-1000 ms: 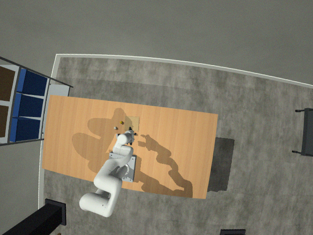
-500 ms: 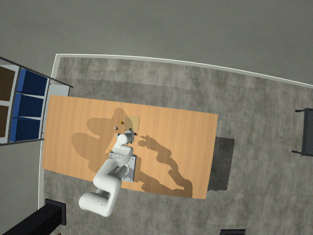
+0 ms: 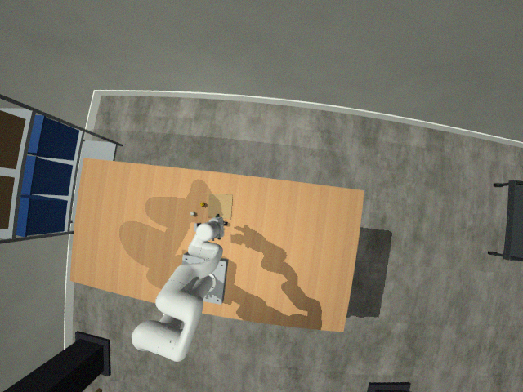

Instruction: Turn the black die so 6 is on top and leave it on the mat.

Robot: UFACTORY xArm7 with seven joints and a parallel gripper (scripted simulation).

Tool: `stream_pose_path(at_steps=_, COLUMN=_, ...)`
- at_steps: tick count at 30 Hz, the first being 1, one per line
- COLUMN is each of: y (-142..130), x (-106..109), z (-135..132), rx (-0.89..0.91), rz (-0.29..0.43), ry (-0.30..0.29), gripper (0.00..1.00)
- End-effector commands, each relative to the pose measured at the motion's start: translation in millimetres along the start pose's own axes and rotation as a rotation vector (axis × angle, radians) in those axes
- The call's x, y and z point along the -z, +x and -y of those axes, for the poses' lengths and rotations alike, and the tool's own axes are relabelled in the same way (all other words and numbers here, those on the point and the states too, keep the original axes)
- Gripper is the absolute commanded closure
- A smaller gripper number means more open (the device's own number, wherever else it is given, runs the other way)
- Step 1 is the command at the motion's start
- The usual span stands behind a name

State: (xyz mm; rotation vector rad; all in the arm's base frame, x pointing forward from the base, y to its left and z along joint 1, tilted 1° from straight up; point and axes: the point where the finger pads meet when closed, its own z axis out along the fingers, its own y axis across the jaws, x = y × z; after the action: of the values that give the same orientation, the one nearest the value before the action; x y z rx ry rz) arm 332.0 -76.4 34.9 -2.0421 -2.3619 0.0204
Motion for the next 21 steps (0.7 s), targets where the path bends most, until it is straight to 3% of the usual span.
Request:
stream_pose_path(at_steps=1, y=-0.4, x=0.8, z=-1.2, rx=0.0, rz=0.001, ry=-0.003, gripper=0.64)
stream_pose_path(at_steps=21, y=-0.4, x=-8.6, z=-1.4, rx=0.0, rz=0.001, ry=-0.003, gripper=0.64)
